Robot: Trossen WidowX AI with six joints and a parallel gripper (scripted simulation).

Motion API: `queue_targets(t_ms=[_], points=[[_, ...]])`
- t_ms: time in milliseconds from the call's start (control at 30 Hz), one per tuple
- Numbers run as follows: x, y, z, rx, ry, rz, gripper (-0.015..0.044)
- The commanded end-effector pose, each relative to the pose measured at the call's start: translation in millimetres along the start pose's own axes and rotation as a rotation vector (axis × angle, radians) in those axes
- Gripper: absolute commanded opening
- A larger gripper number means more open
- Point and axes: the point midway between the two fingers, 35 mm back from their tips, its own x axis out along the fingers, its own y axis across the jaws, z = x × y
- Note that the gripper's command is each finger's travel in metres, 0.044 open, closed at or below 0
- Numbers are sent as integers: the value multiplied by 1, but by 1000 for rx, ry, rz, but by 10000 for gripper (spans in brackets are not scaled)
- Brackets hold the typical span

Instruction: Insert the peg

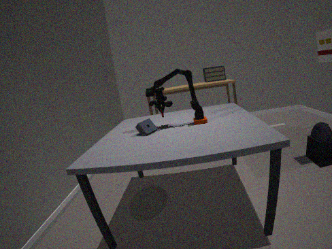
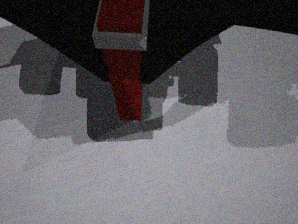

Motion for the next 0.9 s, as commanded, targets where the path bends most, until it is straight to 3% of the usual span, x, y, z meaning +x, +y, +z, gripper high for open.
queue_targets(t_ms=[0,867], points=[[0,0,-4,-40,-15,14,0],[-6,-1,-33,-243,-71,92,0]])
